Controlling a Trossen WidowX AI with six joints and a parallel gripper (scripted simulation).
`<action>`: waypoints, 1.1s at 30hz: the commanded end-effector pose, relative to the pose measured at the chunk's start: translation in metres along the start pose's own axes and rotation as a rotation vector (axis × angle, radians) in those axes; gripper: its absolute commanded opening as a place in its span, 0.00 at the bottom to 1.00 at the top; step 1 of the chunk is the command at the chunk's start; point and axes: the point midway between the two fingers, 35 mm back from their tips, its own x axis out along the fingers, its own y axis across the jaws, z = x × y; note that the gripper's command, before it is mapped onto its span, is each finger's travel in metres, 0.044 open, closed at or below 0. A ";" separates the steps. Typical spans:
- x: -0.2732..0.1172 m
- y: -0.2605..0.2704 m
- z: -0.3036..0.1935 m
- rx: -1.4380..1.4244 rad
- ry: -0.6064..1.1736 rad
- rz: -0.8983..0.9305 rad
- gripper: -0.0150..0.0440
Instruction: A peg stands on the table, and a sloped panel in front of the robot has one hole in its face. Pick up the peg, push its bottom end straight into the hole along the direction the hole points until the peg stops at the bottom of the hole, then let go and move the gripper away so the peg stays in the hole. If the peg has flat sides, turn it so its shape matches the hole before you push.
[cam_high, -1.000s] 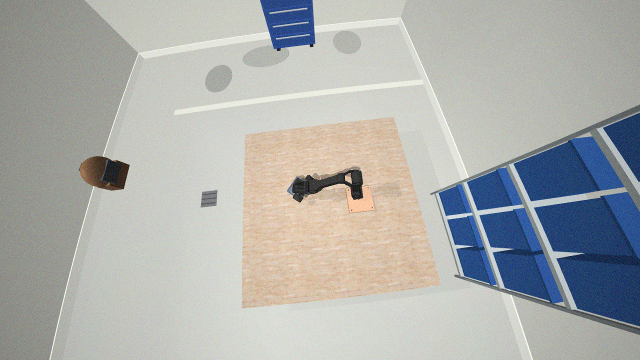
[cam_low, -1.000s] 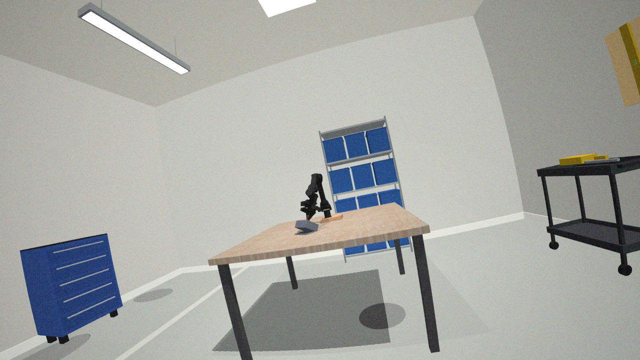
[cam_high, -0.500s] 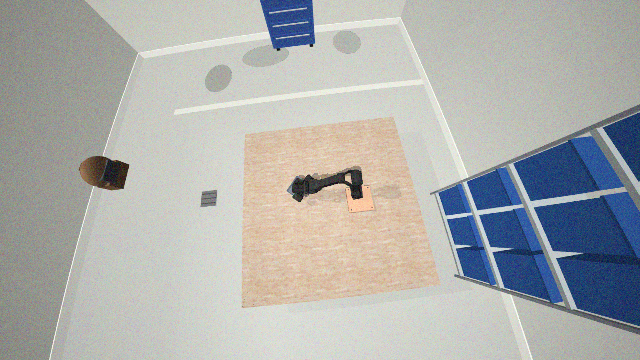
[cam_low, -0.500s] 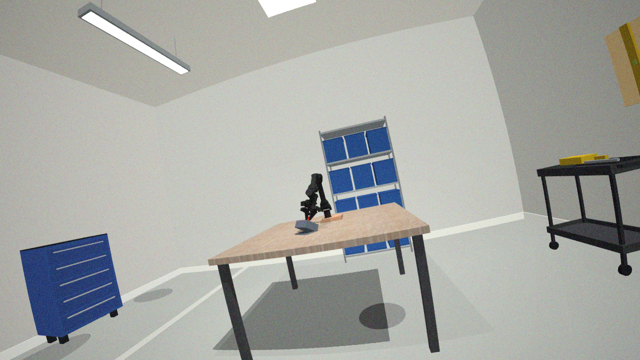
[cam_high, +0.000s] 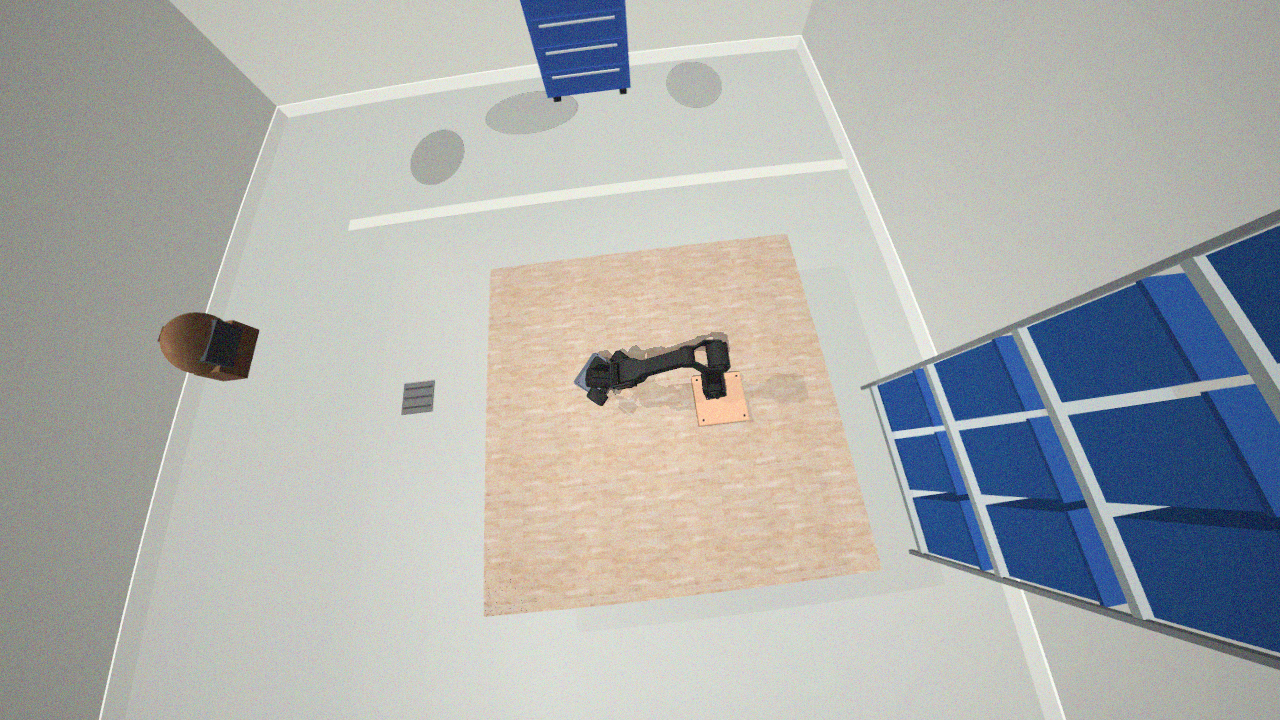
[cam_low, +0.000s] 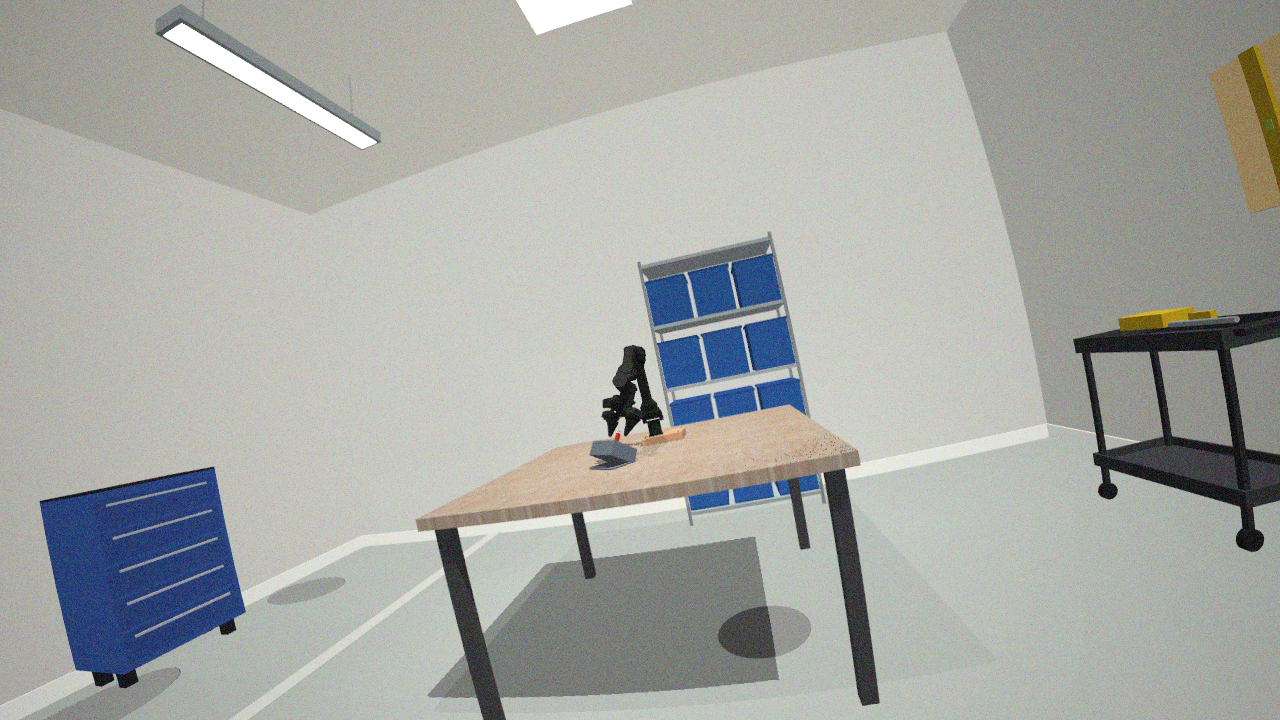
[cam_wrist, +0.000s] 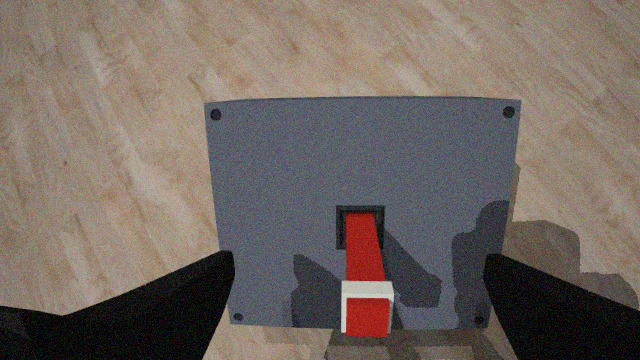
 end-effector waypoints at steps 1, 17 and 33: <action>-0.008 0.001 0.002 0.005 -0.005 -0.002 1.00; -0.047 0.003 0.003 0.000 0.001 0.001 1.00; -0.081 0.004 0.001 -0.004 0.005 0.002 1.00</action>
